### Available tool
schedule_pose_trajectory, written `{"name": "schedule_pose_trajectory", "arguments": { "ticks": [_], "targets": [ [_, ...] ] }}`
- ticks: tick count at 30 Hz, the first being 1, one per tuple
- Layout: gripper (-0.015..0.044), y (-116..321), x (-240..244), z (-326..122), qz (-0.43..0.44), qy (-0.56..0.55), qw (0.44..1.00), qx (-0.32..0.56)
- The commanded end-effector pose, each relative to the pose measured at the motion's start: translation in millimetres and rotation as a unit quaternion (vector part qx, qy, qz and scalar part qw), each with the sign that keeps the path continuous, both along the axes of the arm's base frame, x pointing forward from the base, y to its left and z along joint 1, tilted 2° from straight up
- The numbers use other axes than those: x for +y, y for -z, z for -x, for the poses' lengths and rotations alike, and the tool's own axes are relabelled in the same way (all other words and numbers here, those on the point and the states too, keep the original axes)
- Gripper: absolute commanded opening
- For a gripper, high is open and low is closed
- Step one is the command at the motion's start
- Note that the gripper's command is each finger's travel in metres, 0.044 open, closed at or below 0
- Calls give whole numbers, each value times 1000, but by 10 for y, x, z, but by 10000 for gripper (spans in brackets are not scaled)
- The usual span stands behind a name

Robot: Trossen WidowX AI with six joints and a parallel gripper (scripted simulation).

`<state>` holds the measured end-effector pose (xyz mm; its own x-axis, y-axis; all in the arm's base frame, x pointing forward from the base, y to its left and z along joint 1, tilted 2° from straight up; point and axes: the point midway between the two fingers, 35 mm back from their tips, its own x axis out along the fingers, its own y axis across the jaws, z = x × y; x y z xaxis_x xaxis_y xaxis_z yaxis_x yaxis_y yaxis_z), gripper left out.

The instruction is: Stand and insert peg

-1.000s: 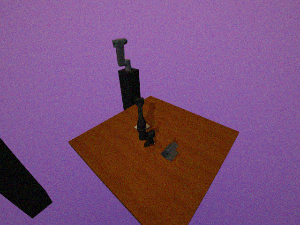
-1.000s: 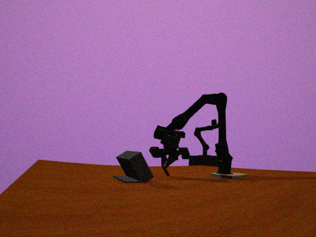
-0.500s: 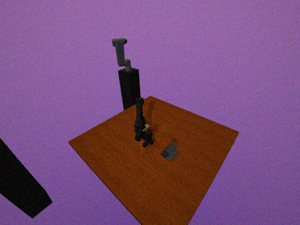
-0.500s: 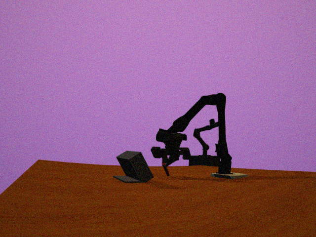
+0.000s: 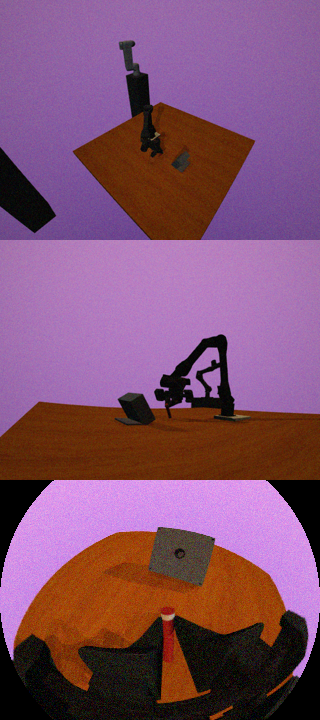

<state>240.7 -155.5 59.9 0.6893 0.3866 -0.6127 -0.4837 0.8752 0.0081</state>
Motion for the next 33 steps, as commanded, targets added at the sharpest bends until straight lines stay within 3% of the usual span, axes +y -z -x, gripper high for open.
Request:
{"name": "schedule_pose_trajectory", "arguments": {
  "ticks": [1,33],
  "targets": [
    [49,-3,-6,23,-10,-1,1000,-16],
    [49,4,-106,213,-77,1,988,-136]
  ]
}}
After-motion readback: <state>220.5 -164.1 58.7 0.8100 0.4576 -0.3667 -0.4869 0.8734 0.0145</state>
